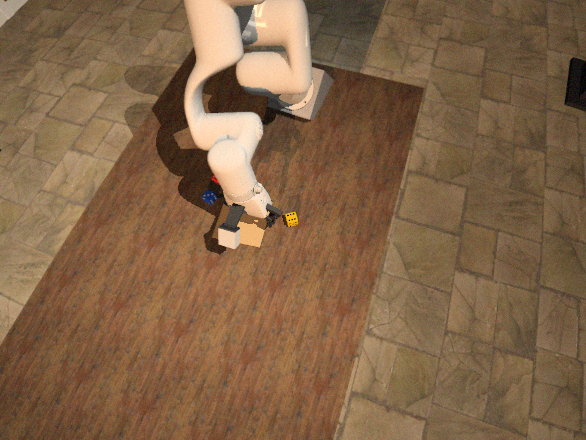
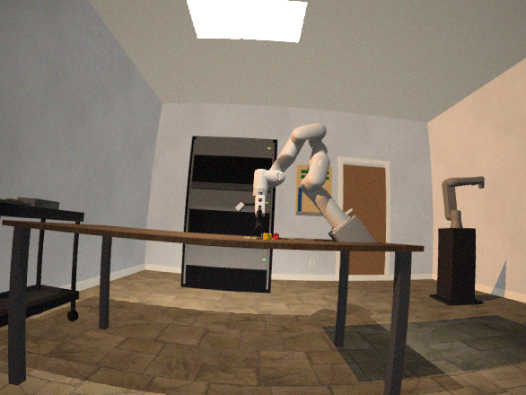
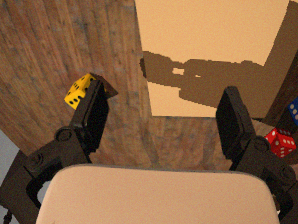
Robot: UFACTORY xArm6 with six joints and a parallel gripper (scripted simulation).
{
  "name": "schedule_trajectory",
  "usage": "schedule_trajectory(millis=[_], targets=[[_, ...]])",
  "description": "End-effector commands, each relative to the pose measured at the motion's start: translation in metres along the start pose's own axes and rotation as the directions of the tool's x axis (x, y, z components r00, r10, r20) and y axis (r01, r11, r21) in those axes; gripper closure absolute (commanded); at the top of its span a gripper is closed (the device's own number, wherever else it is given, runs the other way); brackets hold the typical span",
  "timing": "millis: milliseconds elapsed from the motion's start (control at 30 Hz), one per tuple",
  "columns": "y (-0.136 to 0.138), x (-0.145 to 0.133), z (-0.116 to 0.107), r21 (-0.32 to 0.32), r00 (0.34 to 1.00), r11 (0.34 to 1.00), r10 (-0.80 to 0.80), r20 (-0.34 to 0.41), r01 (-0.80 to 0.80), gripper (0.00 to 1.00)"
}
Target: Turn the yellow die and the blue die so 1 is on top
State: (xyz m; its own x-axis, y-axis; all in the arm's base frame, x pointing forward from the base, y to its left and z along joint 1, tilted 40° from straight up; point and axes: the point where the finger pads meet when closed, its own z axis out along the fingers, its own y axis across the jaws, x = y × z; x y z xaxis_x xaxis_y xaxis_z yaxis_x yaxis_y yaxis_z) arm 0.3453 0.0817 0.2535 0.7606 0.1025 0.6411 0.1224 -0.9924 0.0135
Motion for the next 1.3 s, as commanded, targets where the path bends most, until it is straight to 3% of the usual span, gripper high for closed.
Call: schedule_trajectory(millis=[0,467,1267], targets=[[-0.032,0.001,0.002,-0.056,1.000,0.998,0.013,0.002,-0.013,0.00],[-0.070,0.000,0.004,-0.056,1.000,0.998,0.013,0.002,-0.013,0.00],[-0.073,0.000,0.005,-0.056,1.000,0.998,0.013,0.002,-0.013,0.00]])
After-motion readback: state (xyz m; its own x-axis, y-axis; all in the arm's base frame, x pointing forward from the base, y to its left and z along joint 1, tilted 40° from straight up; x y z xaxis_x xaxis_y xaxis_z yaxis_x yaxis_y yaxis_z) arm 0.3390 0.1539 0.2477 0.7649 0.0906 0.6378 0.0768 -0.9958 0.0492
